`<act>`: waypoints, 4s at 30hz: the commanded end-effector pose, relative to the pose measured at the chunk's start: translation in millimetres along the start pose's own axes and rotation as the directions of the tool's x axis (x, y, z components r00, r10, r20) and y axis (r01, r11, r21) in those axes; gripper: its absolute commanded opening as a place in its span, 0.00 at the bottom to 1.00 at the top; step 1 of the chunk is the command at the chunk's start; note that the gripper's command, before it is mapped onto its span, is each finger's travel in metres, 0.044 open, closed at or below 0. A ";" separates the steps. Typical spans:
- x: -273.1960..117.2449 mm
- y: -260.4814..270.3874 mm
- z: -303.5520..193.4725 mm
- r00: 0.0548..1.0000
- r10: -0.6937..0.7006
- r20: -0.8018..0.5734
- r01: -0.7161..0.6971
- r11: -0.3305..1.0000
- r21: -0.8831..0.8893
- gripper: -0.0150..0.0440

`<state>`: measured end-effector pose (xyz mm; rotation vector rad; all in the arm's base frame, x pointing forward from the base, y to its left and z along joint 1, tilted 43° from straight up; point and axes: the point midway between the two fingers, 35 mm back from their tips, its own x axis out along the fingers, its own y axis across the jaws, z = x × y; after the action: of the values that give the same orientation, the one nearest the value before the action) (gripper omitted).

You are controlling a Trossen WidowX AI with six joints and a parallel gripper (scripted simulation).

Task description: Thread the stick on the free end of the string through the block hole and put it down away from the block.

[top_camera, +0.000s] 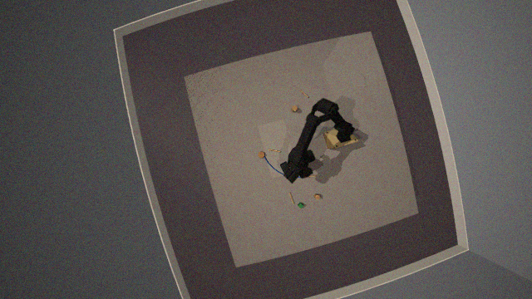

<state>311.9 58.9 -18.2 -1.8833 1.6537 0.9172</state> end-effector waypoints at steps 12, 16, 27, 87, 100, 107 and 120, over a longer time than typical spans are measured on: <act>0.0 0.0 0.0 1.000 0.000 0.000 0.000 1.000 0.000 0.34; 0.0 0.0 0.0 1.000 0.000 0.000 0.000 1.000 0.000 0.52; 0.0 0.0 0.0 1.000 0.000 0.000 0.000 1.000 0.000 0.40; 5.7 26.2 128.3 1.000 -0.004 0.006 0.007 0.361 -0.933 0.47; 27.4 25.3 128.5 1.000 -0.004 0.006 0.007 0.361 -0.933 0.47; 38.8 25.4 128.4 1.000 -0.004 0.005 0.006 0.361 -0.933 0.47; 58.7 26.6 127.6 1.000 -0.004 0.003 0.005 0.361 -0.932 0.47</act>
<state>268.8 113.3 -141.0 -2.5198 1.0937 2.2002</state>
